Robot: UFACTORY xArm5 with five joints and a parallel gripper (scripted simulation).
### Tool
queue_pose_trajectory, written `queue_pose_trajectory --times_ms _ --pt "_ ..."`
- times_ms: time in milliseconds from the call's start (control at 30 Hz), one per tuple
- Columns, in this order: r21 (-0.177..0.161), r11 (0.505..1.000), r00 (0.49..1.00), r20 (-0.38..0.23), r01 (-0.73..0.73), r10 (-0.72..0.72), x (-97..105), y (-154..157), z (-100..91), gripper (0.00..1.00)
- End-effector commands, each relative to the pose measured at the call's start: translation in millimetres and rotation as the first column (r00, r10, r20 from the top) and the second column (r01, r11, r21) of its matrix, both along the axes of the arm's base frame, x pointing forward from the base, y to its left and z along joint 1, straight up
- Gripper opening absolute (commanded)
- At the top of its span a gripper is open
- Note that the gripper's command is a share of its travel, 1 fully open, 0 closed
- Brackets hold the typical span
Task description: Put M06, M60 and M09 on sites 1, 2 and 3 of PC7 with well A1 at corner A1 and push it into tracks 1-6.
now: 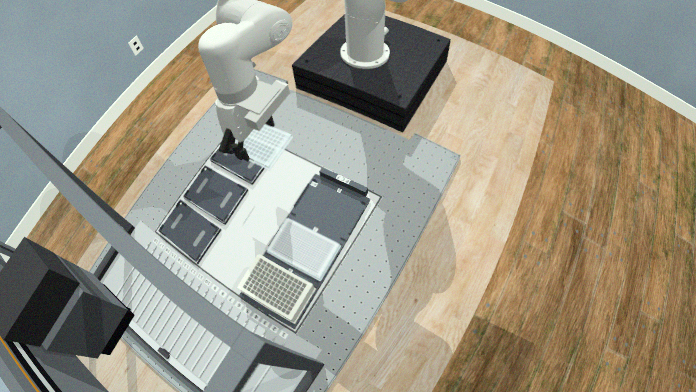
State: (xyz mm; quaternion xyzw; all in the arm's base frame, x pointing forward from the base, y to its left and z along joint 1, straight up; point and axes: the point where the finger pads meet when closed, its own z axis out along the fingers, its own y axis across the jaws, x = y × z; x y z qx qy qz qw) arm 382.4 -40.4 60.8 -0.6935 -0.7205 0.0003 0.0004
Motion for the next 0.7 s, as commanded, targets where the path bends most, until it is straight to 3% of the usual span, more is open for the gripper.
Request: queue_pose_trajectory --times_ms 0,667 --pt "0.006 1.000 1.000 0.005 0.001 -0.001 3.2 24.9 1.3 0.00" --pt "0.006 1.000 1.000 0.005 0.001 -0.001 8.6 115.0 1.5 0.00"
